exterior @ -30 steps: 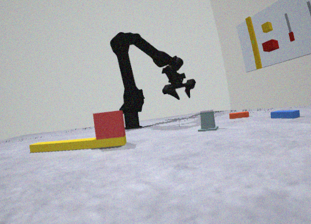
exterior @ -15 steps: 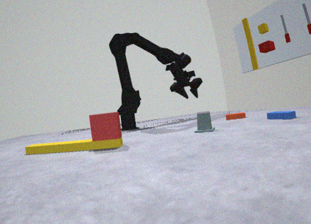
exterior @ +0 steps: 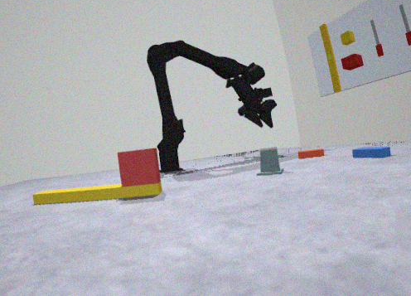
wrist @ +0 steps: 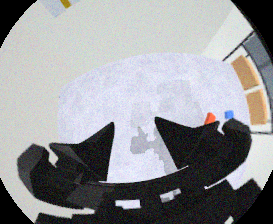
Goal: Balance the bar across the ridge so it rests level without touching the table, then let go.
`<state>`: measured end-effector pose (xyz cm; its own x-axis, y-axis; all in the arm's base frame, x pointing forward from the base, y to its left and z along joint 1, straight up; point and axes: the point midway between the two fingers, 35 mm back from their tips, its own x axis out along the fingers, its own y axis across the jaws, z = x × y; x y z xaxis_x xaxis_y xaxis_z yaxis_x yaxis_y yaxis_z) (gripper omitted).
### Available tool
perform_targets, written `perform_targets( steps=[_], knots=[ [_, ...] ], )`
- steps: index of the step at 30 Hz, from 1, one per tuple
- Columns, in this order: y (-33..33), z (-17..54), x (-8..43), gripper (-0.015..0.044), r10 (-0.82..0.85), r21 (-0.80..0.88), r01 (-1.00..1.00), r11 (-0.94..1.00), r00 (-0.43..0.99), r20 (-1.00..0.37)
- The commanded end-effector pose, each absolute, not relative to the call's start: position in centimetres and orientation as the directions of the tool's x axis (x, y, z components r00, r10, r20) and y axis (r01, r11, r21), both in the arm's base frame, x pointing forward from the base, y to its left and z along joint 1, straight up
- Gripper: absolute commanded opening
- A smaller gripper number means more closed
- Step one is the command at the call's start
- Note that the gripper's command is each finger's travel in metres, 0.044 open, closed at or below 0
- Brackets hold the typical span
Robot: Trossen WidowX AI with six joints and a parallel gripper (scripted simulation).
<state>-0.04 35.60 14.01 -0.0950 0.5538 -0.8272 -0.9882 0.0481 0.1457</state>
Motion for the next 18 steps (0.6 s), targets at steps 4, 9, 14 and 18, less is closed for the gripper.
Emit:
perform_targets(
  steps=[4,9,14,18],
  knots=[
    [35.3,14.1,3.8,0.0315,0.544,0.160,-0.971,0.179,-0.038,-0.838],
    [34.8,14.3,6.3,0.0315,0.537,0.161,-0.953,0.258,0.003,-0.844],
    [34.1,14.6,8.8,0.0315,0.529,0.158,-0.928,0.338,0.048,-0.847],
    [33.5,14.8,10.7,0.0315,0.515,0.166,-0.897,0.409,0.077,-0.853]
  ],
)
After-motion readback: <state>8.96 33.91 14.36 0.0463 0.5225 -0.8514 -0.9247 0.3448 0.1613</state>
